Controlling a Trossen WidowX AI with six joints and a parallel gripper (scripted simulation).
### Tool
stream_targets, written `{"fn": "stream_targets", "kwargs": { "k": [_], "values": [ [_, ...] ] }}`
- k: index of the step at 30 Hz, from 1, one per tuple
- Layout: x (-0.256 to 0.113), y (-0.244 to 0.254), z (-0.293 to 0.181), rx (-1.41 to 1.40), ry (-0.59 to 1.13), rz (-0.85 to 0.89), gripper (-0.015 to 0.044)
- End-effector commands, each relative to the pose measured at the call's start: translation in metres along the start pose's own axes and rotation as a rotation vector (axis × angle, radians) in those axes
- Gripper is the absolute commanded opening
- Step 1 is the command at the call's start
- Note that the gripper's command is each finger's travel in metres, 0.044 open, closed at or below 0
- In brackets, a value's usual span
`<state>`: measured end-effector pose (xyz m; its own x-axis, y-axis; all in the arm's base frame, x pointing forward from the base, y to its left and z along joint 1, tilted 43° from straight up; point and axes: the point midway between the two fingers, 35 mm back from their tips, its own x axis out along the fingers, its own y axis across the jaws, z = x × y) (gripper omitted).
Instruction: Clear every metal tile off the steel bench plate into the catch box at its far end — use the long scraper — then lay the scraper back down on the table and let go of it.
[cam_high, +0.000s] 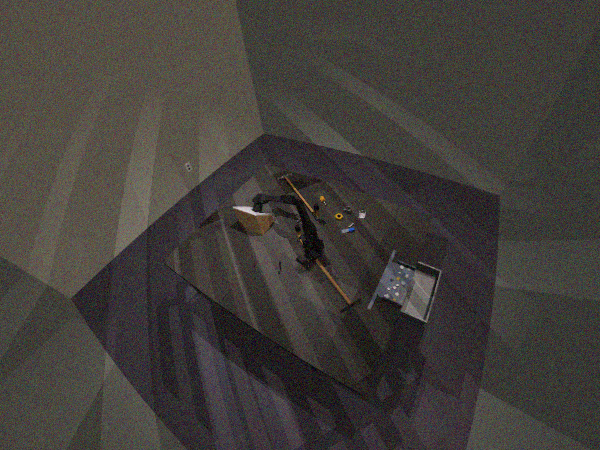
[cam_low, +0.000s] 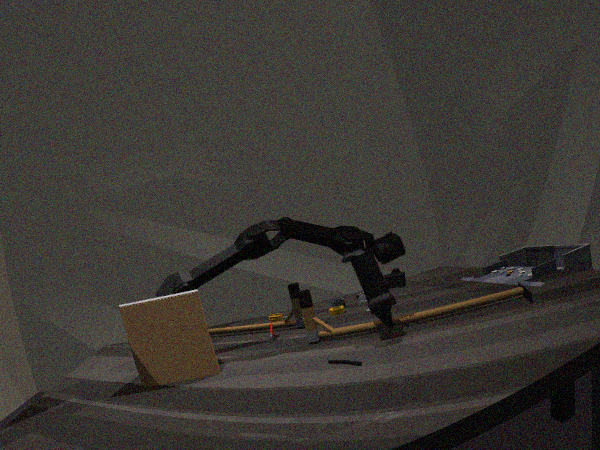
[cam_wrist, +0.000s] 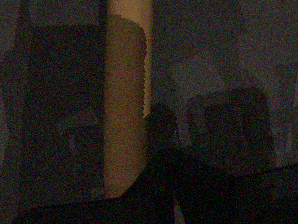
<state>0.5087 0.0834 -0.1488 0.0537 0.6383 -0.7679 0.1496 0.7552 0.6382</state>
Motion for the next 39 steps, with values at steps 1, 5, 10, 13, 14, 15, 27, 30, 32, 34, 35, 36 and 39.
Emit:
{"fn": "stream_targets", "kwargs": {
  "k": [1,5,10,13,14,15,27,30,32,34,35,36,39],
  "values": [
    [-0.001,0.007,0.003,-0.006,-0.006,0.003,0.0],
    [-0.001,0.011,0.004,-0.006,-0.006,0.003,0.0],
    [-0.001,0.015,0.005,-0.006,-0.006,0.003,0.0],
    [0.0,0.018,0.006,-0.006,-0.006,0.003,0.0],
    [0.0,0.019,0.006,-0.006,-0.006,0.003,0.0],
    [0.0,0.02,0.006,-0.006,-0.006,0.003,0.0],
    [0.001,0.032,0.008,-0.006,-0.006,0.004,0.0],
    [0.001,0.035,0.008,-0.006,-0.006,0.004,0.0],
    [0.001,0.037,0.009,-0.006,-0.006,0.005,0.0],
    [0.001,0.039,0.009,-0.005,-0.006,0.005,0.0],
    [0.001,0.04,0.009,-0.005,-0.006,0.005,0.0],
    [0.001,0.041,0.009,-0.005,-0.006,0.005,0.0],
    [0.001,0.043,0.009,-0.005,-0.006,0.005,0.0]
  ]
}}
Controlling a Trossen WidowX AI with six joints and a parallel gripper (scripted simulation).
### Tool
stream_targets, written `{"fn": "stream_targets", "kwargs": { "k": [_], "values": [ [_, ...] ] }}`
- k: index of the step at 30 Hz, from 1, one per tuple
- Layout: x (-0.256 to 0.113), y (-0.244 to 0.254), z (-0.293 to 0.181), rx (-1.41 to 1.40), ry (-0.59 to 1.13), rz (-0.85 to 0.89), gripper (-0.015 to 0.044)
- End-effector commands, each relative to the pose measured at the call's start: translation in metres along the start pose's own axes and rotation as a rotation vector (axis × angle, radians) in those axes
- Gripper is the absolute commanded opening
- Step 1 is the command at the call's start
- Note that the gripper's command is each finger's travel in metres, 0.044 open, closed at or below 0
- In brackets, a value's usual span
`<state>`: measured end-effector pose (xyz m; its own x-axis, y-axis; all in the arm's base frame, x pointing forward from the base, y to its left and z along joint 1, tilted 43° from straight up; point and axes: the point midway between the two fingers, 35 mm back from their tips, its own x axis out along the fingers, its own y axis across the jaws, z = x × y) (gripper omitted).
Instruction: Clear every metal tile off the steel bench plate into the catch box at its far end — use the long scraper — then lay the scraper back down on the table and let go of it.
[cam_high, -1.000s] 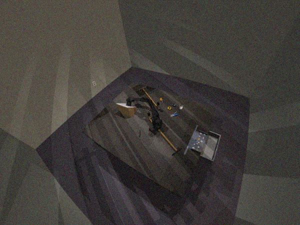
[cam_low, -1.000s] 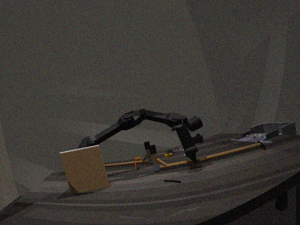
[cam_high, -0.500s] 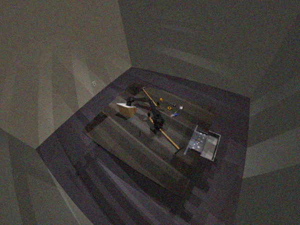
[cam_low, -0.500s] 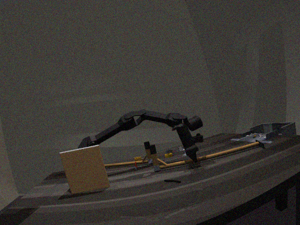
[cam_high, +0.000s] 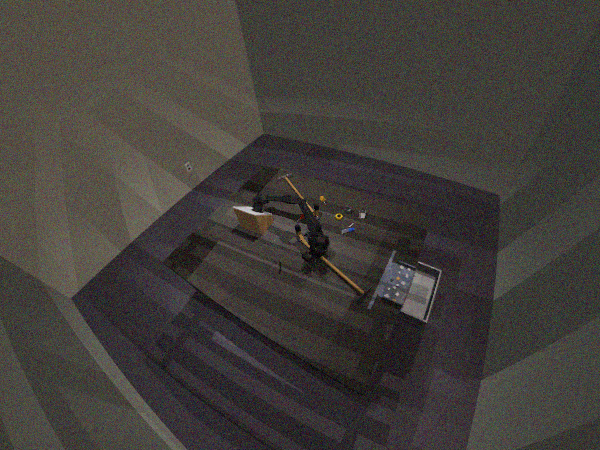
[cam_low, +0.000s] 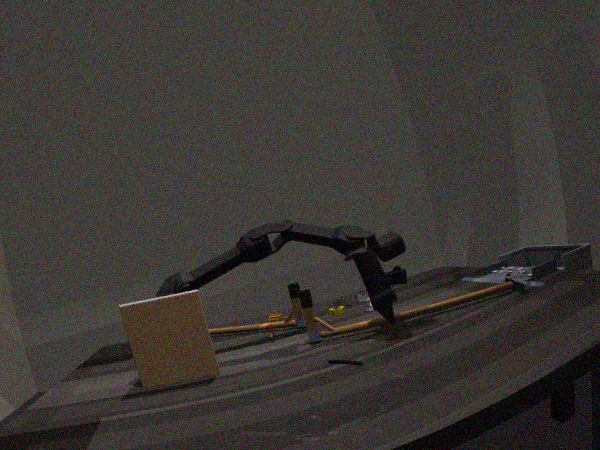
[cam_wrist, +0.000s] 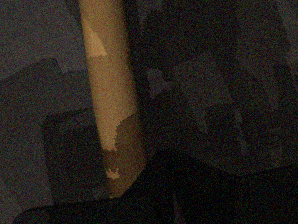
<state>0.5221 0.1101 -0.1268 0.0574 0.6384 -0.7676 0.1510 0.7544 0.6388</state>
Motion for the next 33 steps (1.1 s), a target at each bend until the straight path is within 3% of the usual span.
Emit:
{"fn": "stream_targets", "kwargs": {
  "k": [1,28,33],
  "values": [
    [0.001,0.008,0.001,-0.007,-0.002,0.004,0.0],
    [0.002,0.035,0.004,-0.007,-0.001,0.008,0.0],
    [-0.011,0.027,0.006,-0.006,-0.006,0.003,0.0]
  ]
}}
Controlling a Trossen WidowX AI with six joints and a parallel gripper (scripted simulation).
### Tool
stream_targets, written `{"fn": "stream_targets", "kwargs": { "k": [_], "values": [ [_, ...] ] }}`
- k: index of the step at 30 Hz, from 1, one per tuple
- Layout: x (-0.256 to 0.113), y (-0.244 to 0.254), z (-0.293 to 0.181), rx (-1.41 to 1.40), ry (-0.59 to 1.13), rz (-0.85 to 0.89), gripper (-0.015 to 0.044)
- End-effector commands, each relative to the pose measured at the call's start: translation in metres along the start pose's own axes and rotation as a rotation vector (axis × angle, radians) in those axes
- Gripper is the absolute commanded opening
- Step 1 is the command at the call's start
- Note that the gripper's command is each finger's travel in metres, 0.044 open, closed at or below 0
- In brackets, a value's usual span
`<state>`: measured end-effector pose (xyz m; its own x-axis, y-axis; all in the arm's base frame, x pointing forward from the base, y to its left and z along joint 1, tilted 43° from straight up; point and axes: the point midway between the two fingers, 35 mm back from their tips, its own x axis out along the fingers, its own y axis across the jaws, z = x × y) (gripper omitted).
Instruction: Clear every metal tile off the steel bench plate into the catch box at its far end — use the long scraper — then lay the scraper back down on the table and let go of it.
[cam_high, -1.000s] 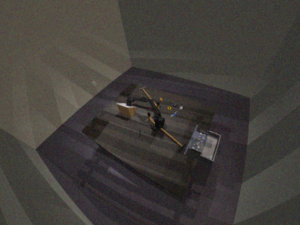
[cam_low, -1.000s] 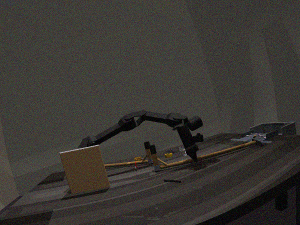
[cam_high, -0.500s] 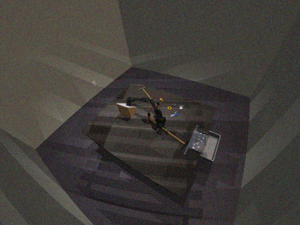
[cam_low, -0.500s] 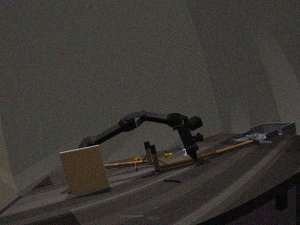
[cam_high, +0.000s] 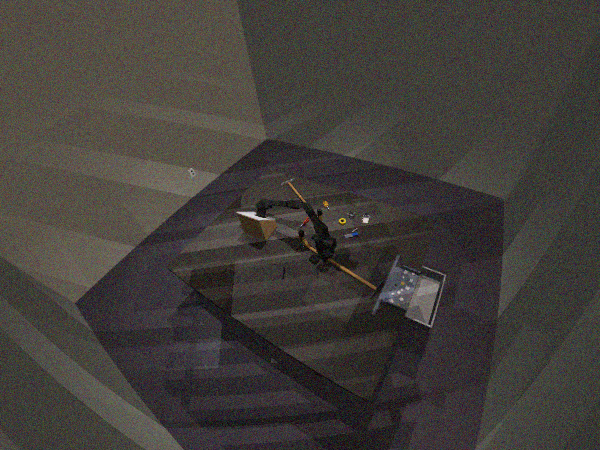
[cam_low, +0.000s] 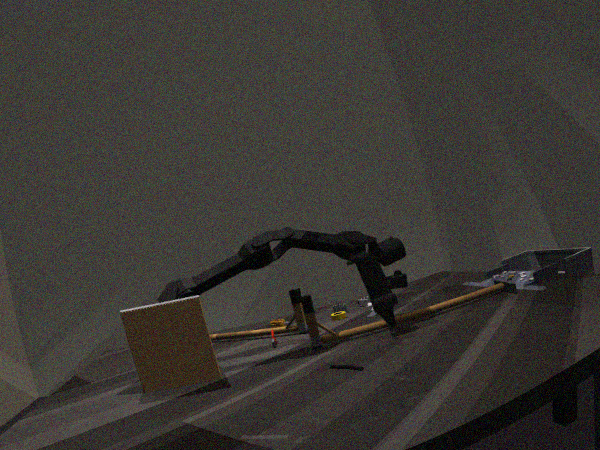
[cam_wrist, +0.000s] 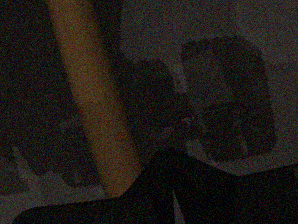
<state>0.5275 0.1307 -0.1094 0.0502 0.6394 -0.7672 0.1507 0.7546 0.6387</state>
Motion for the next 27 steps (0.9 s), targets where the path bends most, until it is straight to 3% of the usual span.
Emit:
{"fn": "stream_targets", "kwargs": {
  "k": [1,13,27],
  "values": [
    [-0.014,-0.001,0.005,-0.008,-0.015,0.004,0.0],
    [-0.057,-0.002,0.013,-0.028,-0.039,0.008,0.0],
    [-0.055,-0.003,0.013,-0.022,-0.037,0.003,0.0]
  ]
}}
